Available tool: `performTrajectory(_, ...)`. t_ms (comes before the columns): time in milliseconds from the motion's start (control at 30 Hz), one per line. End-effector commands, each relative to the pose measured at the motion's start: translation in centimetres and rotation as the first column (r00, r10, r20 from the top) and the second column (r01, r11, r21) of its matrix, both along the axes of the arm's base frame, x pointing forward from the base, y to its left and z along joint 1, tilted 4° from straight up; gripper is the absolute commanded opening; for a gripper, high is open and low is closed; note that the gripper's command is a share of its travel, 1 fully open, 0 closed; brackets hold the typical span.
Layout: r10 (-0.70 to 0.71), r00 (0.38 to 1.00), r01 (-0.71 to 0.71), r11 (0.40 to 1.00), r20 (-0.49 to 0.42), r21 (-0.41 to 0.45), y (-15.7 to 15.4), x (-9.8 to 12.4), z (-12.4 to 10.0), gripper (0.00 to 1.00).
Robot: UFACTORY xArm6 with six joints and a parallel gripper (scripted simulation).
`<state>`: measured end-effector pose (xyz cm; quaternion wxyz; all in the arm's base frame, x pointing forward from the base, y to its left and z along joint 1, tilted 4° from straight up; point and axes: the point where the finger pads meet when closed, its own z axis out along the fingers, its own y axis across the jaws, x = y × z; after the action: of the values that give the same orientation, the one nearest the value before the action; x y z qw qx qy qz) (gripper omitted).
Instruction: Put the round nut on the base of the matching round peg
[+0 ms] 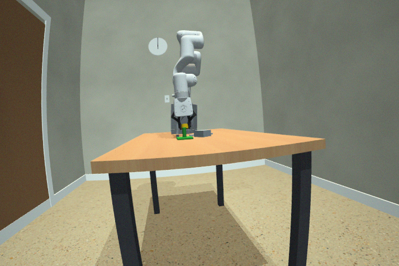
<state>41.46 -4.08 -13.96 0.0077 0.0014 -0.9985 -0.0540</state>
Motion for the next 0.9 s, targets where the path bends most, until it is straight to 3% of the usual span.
performTrajectory(0,0.002,1.0,-0.002,1.0,-0.016,0.004,0.16,0.25,0.11,0.0)
performTrajectory(867,0.012,0.993,-0.012,1.0,-0.121,0.002,0.11,0.13,0.3,0.0)
